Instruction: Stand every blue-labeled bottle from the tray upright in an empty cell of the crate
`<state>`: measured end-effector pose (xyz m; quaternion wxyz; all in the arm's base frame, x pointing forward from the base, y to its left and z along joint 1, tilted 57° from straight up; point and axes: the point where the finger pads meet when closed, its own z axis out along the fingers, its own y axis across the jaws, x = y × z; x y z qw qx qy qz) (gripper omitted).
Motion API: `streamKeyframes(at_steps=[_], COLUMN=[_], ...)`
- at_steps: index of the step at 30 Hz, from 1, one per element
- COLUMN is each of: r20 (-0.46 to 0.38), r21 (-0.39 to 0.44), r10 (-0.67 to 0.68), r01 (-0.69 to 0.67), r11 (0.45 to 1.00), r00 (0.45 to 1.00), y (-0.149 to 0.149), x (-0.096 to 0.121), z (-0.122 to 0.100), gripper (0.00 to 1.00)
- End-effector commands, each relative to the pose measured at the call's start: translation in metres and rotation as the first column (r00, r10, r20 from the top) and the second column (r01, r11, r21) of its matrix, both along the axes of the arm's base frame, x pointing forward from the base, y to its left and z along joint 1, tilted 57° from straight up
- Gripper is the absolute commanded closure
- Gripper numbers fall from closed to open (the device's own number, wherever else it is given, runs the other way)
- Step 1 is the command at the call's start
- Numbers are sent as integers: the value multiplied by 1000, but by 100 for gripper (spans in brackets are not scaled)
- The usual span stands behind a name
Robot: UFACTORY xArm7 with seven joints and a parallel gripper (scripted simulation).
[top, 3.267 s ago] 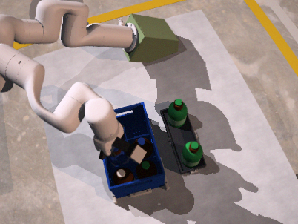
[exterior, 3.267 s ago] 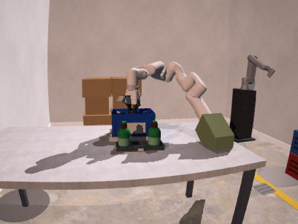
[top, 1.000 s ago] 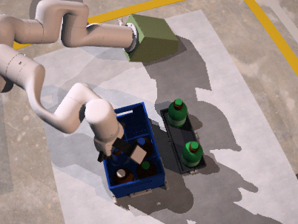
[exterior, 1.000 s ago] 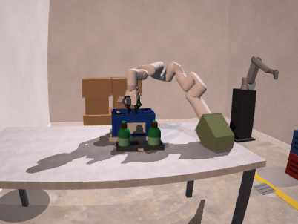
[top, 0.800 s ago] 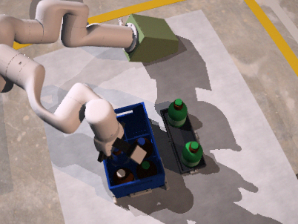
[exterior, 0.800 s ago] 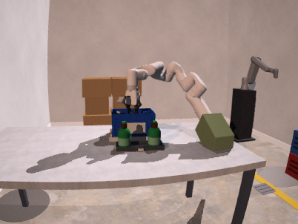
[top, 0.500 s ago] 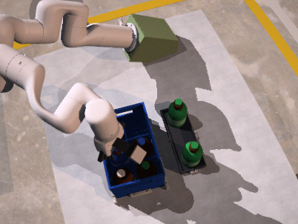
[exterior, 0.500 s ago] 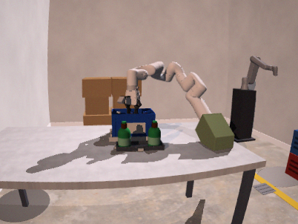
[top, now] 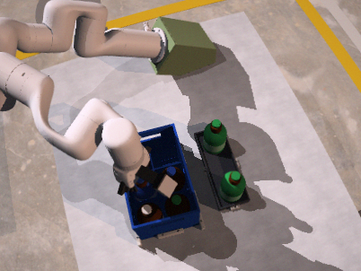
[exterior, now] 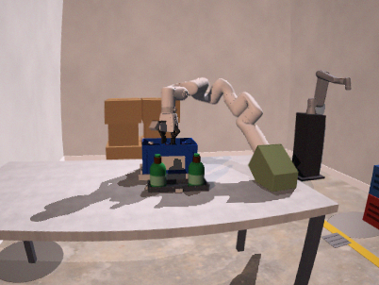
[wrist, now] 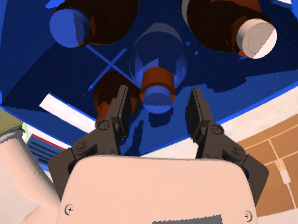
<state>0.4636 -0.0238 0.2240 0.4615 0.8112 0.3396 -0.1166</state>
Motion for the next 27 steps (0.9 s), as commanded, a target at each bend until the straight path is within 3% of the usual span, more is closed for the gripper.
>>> streamKeyframes(at_steps=[1,27], r20=[2,2], r21=[1,1], r10=[4,4], r01=[-4,-4], r11=[1000,1000], r00=[1000,1000], y=[5,51], x=[0,-7], z=[3,33], gripper=[35,35])
